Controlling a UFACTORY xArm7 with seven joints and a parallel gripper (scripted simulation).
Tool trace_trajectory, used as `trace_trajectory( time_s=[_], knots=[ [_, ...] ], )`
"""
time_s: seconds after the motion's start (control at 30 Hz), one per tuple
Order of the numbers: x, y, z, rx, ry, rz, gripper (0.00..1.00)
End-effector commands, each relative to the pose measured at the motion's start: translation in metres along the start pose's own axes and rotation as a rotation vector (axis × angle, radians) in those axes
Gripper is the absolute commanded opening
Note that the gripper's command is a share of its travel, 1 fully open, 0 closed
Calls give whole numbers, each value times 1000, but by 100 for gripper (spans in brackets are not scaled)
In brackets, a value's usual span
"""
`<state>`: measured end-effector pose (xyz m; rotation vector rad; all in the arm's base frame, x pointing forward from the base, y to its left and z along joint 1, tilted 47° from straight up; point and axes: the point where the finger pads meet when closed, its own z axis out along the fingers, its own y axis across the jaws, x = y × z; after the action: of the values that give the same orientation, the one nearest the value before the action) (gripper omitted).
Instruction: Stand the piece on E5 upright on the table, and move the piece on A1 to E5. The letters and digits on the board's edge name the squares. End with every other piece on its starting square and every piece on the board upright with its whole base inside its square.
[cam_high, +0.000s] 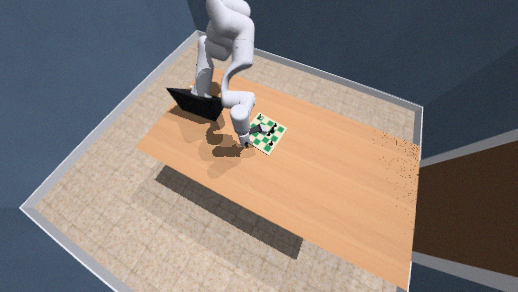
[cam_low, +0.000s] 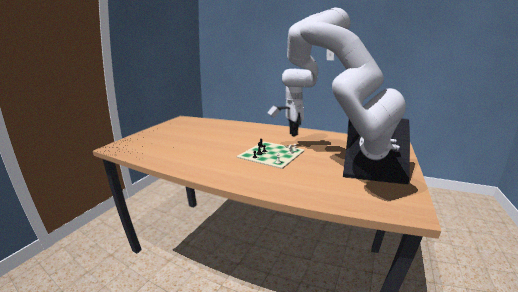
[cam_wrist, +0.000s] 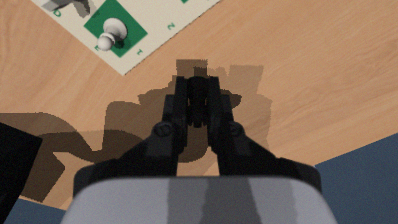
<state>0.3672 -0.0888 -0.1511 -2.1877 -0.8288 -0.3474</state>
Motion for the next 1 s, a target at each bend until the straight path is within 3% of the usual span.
trace_trajectory(
  time_s=[0.0,0.33,0.97],
  knots=[
    [0,3,22,-6,1,0,0],
    [0,3,42,-6,1,0,0],
    [0,3,43,-6,1,0,0]
  ],
)
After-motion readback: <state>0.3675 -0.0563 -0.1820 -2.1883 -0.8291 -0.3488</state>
